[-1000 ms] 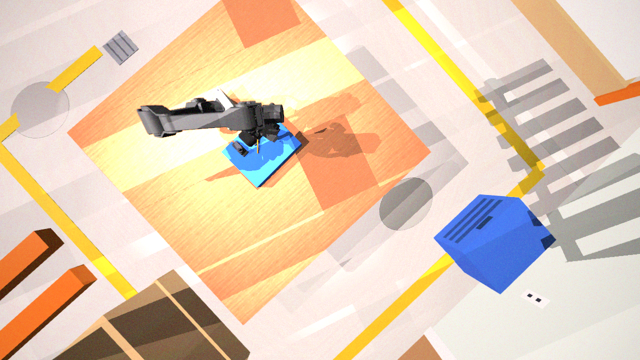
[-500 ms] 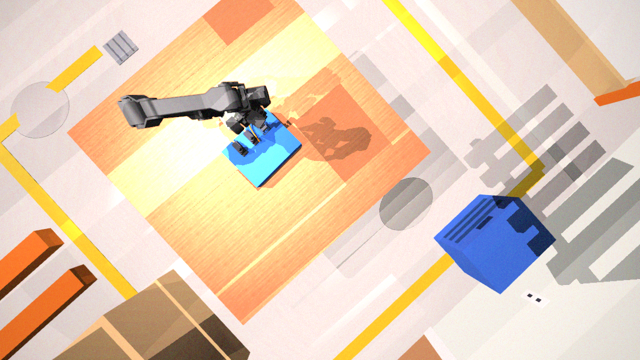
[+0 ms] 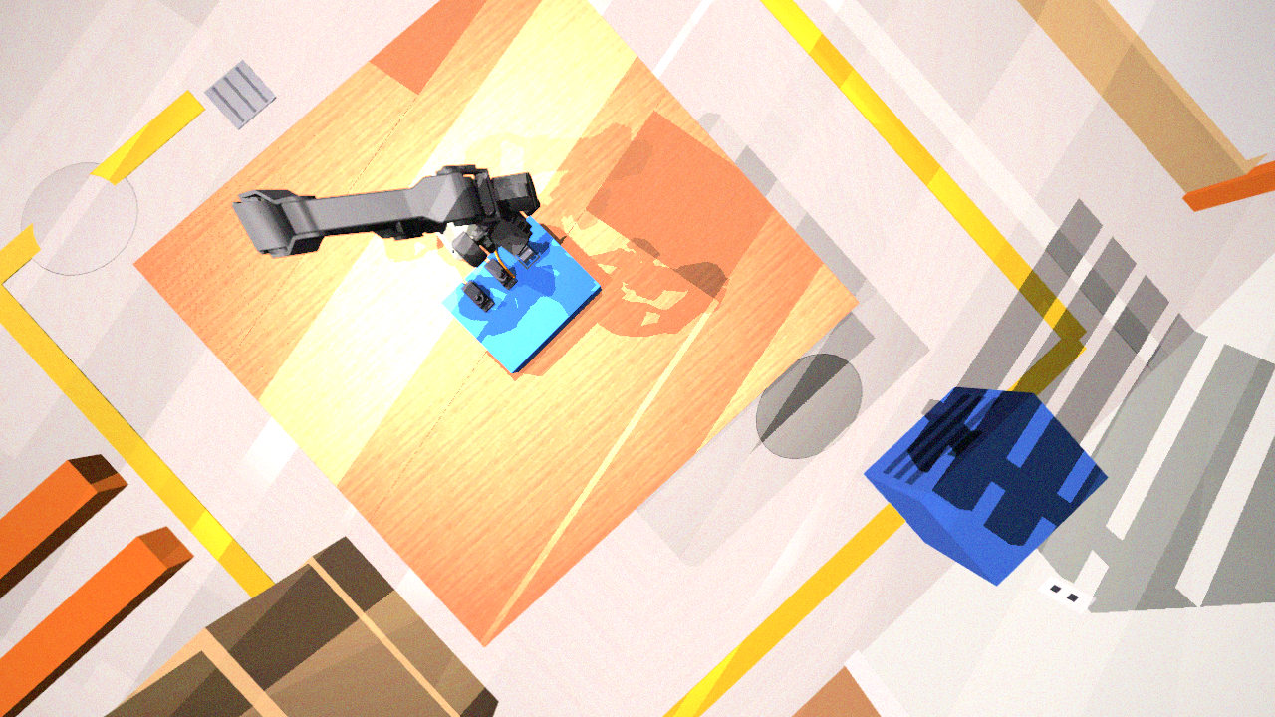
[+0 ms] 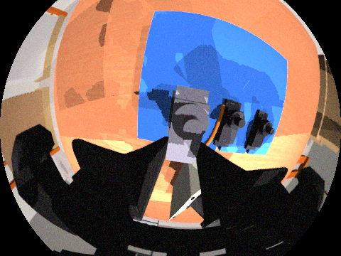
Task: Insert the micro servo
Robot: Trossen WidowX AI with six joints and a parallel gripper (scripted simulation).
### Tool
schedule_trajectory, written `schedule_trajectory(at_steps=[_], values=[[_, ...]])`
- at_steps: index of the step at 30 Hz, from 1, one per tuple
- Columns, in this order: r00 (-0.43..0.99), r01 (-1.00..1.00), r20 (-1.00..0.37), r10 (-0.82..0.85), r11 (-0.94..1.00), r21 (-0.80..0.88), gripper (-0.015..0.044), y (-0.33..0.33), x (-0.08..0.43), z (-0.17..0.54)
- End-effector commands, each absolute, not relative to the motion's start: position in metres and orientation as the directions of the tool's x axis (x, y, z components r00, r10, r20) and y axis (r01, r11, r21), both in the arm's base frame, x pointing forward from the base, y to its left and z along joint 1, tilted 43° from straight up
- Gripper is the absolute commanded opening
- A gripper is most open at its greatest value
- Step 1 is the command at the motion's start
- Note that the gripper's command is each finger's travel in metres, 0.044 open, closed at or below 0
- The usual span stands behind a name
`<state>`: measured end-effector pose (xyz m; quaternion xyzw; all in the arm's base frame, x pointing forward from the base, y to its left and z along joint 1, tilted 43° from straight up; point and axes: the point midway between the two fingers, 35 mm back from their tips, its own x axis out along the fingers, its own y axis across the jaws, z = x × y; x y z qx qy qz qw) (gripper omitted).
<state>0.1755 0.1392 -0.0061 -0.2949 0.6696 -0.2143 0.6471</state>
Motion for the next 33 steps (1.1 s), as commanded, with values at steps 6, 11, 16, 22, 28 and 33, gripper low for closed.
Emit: schedule_trajectory(at_steps=[6, 11, 16, 22, 28, 33], values=[[0.016, -0.122, -0.739, -0.673, 0.733, -0.670, 0.0000, 0.136, 0.176, -0.009], [0.016, -0.122, -0.739, -0.673, 0.733, -0.670, 0.0000, 0.135, 0.177, -0.010], [0.016, -0.122, -0.739, -0.673, 0.732, -0.670, 0.0000, 0.132, 0.177, -0.013], [0.016, -0.122, -0.739, -0.673, 0.732, -0.670, 0.0000, 0.128, 0.177, -0.017], [0.016, -0.122, -0.739, -0.673, 0.732, -0.670, 0.0000, 0.124, 0.177, -0.022], [0.016, -0.122, -0.739, -0.674, 0.732, -0.670, 0.0000, 0.122, 0.177, -0.025]])
